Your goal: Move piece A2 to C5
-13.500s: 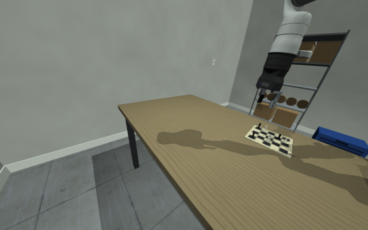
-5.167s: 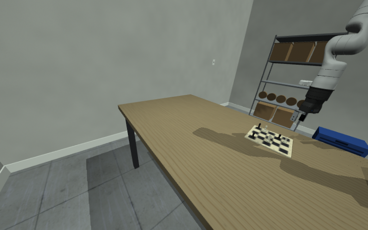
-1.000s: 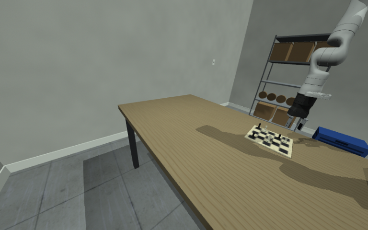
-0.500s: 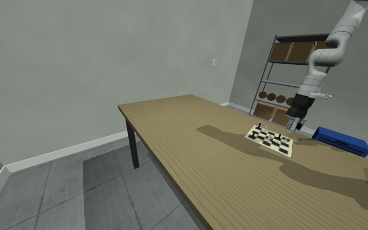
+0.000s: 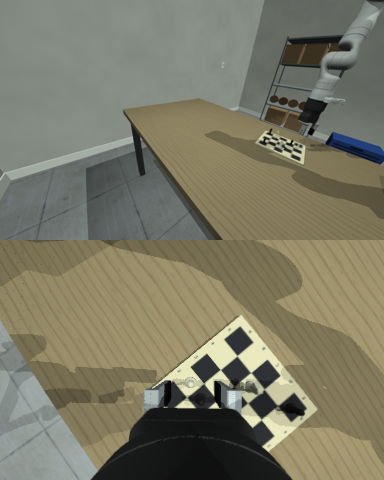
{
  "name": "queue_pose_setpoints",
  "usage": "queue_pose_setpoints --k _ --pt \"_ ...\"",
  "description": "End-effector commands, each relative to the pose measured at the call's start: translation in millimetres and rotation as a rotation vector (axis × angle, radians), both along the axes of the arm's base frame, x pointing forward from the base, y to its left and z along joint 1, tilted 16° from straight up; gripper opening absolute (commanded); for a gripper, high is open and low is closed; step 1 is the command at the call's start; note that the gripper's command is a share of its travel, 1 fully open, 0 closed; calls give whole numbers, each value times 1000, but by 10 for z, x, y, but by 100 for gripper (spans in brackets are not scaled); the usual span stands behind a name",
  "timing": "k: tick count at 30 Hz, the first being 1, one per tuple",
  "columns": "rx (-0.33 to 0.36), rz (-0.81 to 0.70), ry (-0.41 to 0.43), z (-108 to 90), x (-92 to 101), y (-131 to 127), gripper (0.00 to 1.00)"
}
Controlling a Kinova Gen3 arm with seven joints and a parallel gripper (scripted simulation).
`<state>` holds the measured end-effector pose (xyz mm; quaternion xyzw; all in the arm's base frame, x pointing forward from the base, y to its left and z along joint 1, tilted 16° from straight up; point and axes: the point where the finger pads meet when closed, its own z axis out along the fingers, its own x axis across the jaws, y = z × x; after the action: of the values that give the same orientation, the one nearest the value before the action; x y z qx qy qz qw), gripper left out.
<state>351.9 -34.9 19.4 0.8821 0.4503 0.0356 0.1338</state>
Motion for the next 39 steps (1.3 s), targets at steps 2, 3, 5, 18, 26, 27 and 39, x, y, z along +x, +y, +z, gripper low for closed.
queue_pose_setpoints --k 2,3,5,18,26,27,39 --pt "-5 19 7 -1 7 -14 100" --pt "-5 19 7 -1 7 -14 100" --pt "-6 25 9 -1 5 -18 100" --pt "-9 38 12 -2 2 -23 68" --pt "-9 38 12 -2 2 -23 68" --pt "-9 38 12 -2 2 -23 68" --pt "-9 38 12 -2 2 -23 68"
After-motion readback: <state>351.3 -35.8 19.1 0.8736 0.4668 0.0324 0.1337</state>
